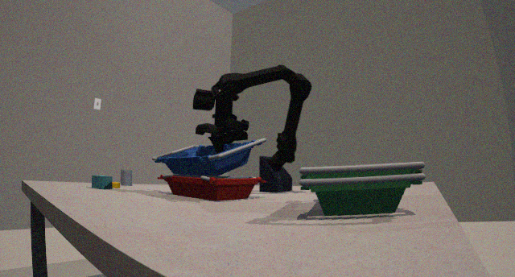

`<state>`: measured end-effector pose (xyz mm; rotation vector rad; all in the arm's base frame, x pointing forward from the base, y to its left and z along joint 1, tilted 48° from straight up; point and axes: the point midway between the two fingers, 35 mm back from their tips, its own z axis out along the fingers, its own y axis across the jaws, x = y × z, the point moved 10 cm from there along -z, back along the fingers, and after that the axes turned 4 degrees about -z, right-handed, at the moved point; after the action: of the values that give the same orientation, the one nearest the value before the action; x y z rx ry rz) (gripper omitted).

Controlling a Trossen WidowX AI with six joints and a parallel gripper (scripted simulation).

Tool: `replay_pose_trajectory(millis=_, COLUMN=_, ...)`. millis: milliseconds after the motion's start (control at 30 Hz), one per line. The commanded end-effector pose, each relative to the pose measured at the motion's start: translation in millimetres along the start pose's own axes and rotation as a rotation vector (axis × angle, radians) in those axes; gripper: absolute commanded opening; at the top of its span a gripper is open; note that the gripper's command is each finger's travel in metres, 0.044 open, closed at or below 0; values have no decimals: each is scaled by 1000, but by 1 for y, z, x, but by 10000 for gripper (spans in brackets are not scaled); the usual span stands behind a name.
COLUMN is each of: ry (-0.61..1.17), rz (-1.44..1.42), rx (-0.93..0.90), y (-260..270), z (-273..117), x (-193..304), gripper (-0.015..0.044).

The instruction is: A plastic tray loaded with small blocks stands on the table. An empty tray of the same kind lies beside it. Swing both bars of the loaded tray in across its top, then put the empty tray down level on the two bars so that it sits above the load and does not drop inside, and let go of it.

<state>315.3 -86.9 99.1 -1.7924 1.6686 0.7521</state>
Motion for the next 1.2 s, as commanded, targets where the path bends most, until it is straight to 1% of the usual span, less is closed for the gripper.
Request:
replay_pose_trajectory(millis=0, ry=0, rz=-1, rx=-23, y=2, z=7, x=-2, gripper=0)
replay_pose_trajectory(millis=1167, ry=-1, rz=-1, rx=-23, y=8, z=21, x=-3, gripper=0)
